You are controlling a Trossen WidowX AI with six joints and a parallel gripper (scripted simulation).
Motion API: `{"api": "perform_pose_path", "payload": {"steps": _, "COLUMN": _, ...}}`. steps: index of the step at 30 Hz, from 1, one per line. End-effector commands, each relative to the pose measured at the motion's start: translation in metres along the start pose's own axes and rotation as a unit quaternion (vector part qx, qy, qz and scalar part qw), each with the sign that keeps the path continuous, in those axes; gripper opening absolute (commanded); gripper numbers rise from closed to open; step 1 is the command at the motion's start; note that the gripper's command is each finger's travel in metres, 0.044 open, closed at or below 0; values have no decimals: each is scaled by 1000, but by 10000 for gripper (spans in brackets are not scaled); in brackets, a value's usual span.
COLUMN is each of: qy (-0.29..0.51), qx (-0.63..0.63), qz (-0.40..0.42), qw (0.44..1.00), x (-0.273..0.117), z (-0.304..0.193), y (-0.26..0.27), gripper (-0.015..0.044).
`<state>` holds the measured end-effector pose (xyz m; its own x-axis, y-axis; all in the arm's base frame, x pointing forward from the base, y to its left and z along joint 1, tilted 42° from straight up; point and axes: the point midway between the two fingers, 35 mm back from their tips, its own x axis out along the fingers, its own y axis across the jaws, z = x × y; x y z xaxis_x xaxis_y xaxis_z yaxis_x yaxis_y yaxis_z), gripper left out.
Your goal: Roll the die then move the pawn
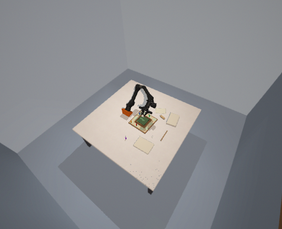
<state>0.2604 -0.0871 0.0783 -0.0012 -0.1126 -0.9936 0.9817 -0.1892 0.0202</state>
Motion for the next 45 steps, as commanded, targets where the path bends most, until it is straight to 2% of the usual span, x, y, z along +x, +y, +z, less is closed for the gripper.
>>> {"api": "perform_pose_path", "payload": {"steps": 1, "qy": 0, "qx": 0, "qz": 0, "qw": 1000, "x": 0, "z": 0, "y": 0, "gripper": 26}}
{"api": "perform_pose_path", "payload": {"steps": 8, "qy": 0, "qx": 0, "qz": 0, "qw": 1000, "x": 0, "z": 0, "y": 0, "gripper": 210}}
{"api": "perform_pose_path", "payload": {"steps": 12, "qy": -3, "qx": 1, "qz": 0, "qw": 1000, "x": -24, "z": 28, "y": 0, "gripper": 315}}
{"api": "perform_pose_path", "payload": {"steps": 17, "qy": -3, "qx": 2, "qz": -1, "qw": 1000, "x": -26, "z": 30, "y": 0, "gripper": 440}}
{"api": "perform_pose_path", "payload": {"steps": 19, "qy": 29, "qx": -6, "qz": -14, "qw": 999, "x": -20, "z": 28, "y": -2, "gripper": 440}}
{"api": "perform_pose_path", "payload": {"steps": 23, "qy": 234, "qx": -22, "qz": -46, "qw": 971, "x": 8, "z": 18, "y": -7, "gripper": 440}}
{"api": "perform_pose_path", "payload": {"steps": 25, "qy": 340, "qx": -13, "qz": -27, "qw": 940, "x": 14, "z": 16, "y": -4, "gripper": 440}}
{"api": "perform_pose_path", "payload": {"steps": 27, "qy": 401, "qx": 0, "qz": -4, "qw": 916, "x": 17, "z": 18, "y": -1, "gripper": 440}}
{"api": "perform_pose_path", "payload": {"steps": 32, "qy": 409, "qx": 2, "qz": 0, "qw": 913, "x": 17, "z": 18, "y": 0, "gripper": 440}}
{"api": "perform_pose_path", "payload": {"steps": 33, "qy": 373, "qx": -1, "qz": -20, "qw": 928, "x": 19, "z": 18, "y": -5, "gripper": 440}}
{"api": "perform_pose_path", "payload": {"steps": 34, "qy": 373, "qx": -1, "qz": -20, "qw": 928, "x": 19, "z": 18, "y": -5, "gripper": 440}}
{"api": "perform_pose_path", "payload": {"steps": 37, "qy": 375, "qx": -58, "qz": 3, "qw": 925, "x": 25, "z": 22, "y": -5, "gripper": 361}}
{"api": "perform_pose_path", "payload": {"steps": 43, "qy": 368, "qx": -287, "qz": 103, "qw": 878, "x": 50, "z": 38, "y": -9, "gripper": 204}}
{"api": "perform_pose_path", "payload": {"steps": 45, "qy": 360, "qx": -359, "qz": 136, "qw": 850, "x": 59, "z": 42, "y": -11, "gripper": 200}}
